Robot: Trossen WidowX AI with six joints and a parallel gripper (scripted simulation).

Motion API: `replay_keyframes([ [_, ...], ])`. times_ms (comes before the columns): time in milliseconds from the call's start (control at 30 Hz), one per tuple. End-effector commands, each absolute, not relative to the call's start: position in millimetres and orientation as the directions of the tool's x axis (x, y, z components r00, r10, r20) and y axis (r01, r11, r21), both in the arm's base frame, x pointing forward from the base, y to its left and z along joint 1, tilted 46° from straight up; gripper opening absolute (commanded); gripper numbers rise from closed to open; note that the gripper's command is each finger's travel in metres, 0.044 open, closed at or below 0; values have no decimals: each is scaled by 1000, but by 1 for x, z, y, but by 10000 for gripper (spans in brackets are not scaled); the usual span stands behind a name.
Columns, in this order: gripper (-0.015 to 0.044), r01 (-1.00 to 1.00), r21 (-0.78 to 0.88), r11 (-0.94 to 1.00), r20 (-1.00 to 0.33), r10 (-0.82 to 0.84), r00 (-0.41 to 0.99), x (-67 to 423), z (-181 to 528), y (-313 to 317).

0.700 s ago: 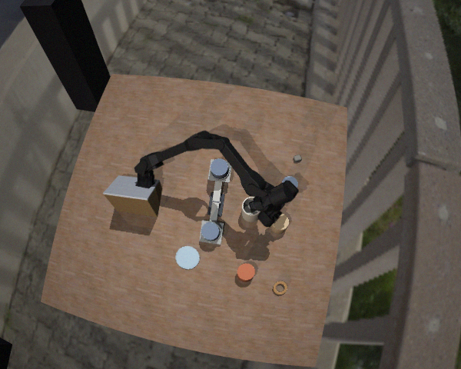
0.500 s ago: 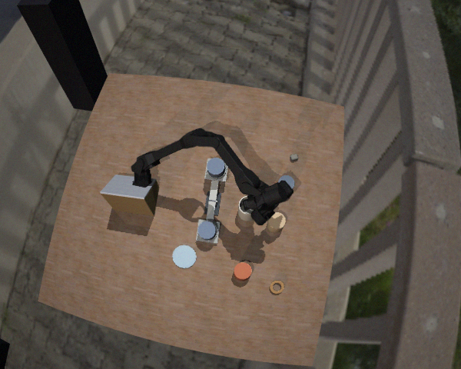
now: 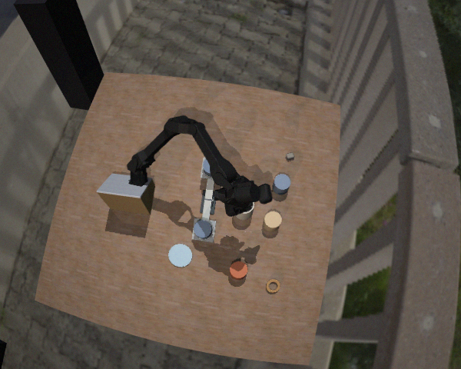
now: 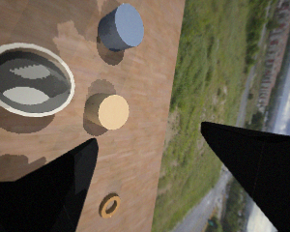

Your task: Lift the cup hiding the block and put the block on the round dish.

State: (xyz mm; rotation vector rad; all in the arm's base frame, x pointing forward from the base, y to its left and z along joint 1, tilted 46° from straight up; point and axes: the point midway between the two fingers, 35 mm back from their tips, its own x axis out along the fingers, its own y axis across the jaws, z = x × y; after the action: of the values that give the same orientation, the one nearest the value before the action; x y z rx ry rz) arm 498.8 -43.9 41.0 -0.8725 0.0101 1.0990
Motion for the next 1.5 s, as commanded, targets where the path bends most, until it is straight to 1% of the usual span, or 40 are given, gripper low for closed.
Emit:
replay_keyframes([
  [0,440,-811,-537,233,-431,750,501,482,45,-57],
  [333,440,-848,-279,451,-469,706,530,422,59,-91],
  [667,440,-772,2,635,-497,671,551,358,71,-108],
  [1067,440,-557,332,761,-513,641,571,282,81,-106],
  [1467,440,-258,613,747,-510,623,593,215,87,-83],
])
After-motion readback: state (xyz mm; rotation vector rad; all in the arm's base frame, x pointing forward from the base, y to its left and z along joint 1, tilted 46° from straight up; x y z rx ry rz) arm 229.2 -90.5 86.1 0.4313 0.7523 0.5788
